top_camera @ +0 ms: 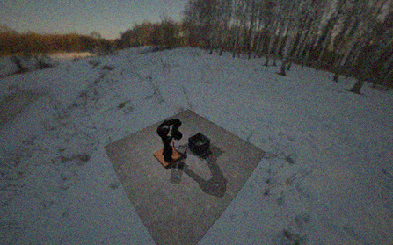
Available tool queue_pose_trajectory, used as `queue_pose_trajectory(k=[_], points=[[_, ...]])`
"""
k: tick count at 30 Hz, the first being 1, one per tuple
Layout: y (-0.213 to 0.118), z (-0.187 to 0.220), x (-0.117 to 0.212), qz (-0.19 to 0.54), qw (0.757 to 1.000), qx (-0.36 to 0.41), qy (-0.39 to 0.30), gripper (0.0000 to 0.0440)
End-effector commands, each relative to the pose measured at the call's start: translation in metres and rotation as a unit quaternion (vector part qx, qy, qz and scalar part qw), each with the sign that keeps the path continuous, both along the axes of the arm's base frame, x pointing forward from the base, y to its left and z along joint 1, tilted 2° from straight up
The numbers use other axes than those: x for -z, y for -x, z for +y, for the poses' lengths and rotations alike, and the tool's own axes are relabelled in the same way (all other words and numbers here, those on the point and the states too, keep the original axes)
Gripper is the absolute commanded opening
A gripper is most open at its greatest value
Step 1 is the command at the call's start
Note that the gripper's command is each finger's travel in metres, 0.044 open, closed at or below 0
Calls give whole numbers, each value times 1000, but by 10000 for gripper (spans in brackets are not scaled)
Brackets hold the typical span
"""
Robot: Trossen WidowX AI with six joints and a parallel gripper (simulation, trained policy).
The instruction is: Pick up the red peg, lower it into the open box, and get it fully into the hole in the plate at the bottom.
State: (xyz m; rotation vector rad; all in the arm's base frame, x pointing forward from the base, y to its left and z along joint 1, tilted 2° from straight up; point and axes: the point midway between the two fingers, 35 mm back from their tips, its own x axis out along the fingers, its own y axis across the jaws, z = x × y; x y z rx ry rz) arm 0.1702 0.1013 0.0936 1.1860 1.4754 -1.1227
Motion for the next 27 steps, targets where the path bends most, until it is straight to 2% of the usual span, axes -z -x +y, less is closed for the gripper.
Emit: queue_pose_trajectory(k=[1, 5, 7, 9, 23, 24, 27], points=[[3, -4, 14, 6, 1000, -2, 5, 440], [3, -7, 27, 6, 1000, -1, 12, 435], [3, -8, 32, 5, 1000, -2, 13, 416], [2, -7, 37, 3, 1000, -6, 13, 375], [-5, -2, 45, -3, 999, -49, 7, 18], [-5, -2, 44, -3, 999, -52, 5, 0], [-8, 0, 36, -16, 999, -49, -12, 0]])
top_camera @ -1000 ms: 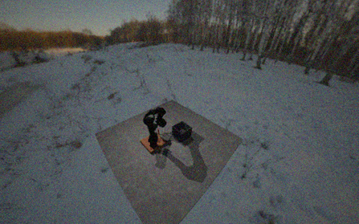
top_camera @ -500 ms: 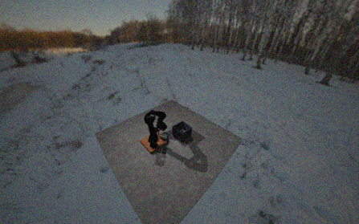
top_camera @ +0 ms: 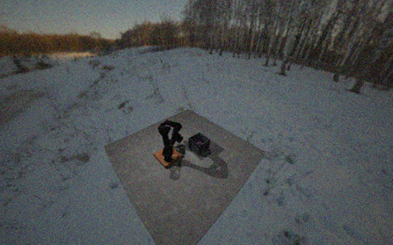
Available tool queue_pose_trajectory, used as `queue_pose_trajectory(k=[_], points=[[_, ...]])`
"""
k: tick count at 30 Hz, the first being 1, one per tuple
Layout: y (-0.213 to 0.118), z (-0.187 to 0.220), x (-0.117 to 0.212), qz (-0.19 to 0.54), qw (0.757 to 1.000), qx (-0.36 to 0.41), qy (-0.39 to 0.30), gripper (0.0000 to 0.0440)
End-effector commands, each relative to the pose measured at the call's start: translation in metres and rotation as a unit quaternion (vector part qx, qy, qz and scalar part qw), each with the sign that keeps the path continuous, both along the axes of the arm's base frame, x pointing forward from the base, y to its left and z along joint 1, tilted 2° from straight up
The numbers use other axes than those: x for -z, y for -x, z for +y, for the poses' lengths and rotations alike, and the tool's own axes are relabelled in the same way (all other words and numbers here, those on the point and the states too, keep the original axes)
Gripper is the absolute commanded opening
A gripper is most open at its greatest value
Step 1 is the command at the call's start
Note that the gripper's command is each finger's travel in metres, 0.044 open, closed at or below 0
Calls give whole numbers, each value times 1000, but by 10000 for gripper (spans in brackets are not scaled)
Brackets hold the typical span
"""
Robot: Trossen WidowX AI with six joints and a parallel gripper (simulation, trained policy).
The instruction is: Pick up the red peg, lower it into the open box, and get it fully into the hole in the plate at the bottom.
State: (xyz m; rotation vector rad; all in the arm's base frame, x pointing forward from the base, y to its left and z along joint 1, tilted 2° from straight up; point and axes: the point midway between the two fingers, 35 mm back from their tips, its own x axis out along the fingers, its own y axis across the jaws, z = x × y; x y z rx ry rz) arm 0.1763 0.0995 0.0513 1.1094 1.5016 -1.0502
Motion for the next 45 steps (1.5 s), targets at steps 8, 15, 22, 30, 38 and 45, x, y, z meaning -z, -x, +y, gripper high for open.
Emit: queue_pose_trajectory(k=[8, 15, 22, 30, 38, 45], points=[[-6, 6, -34, -48, 997, -4, -53, 0], [-10, 4, -64, -86, 993, -15, -74, 0], [-12, -6, -97, -130, 988, -31, -78, 0], [-17, -24, -129, -180, 981, -34, -63, 0], [-24, -48, -151, -211, 977, -27, -31, 0], [-31, -70, -160, -221, 975, -14, 0, 0]])
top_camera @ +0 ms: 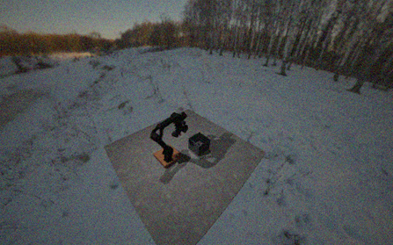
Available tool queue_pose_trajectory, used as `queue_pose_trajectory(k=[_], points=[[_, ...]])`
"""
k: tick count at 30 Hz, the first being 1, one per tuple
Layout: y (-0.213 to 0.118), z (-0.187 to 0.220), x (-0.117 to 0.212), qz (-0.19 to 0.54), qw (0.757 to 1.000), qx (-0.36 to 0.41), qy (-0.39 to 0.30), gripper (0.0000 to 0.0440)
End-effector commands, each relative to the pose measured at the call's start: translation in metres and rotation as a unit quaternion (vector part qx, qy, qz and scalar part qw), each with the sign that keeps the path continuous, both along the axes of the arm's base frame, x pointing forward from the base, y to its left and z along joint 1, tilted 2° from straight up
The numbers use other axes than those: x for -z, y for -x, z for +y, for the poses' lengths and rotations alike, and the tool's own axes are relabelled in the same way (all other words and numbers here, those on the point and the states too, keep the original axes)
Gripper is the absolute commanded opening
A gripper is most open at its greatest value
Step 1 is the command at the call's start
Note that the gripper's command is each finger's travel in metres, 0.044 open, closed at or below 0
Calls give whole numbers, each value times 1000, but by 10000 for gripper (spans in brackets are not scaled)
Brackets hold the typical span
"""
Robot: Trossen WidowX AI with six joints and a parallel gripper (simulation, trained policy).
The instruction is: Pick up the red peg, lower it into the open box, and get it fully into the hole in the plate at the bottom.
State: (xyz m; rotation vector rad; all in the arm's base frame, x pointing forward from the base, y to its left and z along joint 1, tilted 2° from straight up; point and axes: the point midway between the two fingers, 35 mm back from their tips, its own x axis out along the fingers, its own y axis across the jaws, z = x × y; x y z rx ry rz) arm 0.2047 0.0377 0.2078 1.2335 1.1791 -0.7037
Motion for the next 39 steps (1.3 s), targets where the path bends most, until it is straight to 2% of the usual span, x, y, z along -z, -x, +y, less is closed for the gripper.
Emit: queue_pose_trajectory(k=[1, 20, 39], points=[[-3, -12, -4, -3, 1000, 9, 15, 0], [-28, -67, -10, 5, 997, 53, 53, 0], [-54, -117, 1, 23, 995, 74, 62, 0]])
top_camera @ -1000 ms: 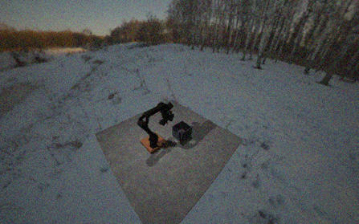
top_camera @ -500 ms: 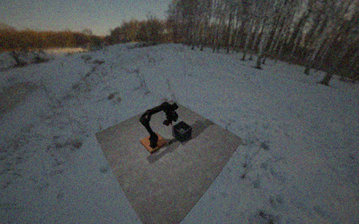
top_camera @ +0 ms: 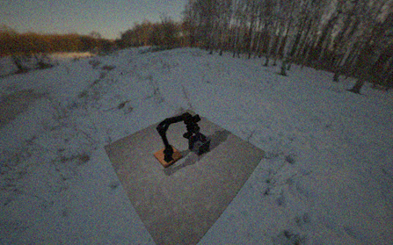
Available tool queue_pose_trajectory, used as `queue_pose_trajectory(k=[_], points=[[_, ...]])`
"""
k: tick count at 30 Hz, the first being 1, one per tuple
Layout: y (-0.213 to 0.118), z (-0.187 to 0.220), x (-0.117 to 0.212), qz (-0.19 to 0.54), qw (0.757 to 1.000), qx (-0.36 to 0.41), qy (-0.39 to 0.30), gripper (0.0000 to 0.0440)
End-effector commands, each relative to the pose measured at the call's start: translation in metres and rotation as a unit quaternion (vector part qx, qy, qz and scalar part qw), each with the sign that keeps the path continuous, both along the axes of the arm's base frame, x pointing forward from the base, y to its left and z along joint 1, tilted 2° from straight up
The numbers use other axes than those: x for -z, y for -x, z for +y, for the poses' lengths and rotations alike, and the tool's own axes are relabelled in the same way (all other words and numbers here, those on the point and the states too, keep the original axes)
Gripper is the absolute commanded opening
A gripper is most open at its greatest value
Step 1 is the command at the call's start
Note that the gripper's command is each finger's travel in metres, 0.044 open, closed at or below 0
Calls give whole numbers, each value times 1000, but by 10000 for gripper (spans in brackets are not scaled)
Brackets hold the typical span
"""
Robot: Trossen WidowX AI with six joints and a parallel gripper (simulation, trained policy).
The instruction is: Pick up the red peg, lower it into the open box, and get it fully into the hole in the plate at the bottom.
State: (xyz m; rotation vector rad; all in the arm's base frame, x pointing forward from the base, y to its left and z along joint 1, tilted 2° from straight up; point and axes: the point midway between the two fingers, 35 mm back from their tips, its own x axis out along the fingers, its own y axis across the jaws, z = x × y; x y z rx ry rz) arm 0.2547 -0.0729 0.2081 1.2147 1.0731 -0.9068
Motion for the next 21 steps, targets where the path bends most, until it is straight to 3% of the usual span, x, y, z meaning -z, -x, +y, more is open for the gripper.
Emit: queue_pose_trajectory(k=[1, 21], points=[[-5, -9, 2, 1, 1000, 0, 0, 0], [-31, -48, 44, 21, 1000, -11, -2, 0]])
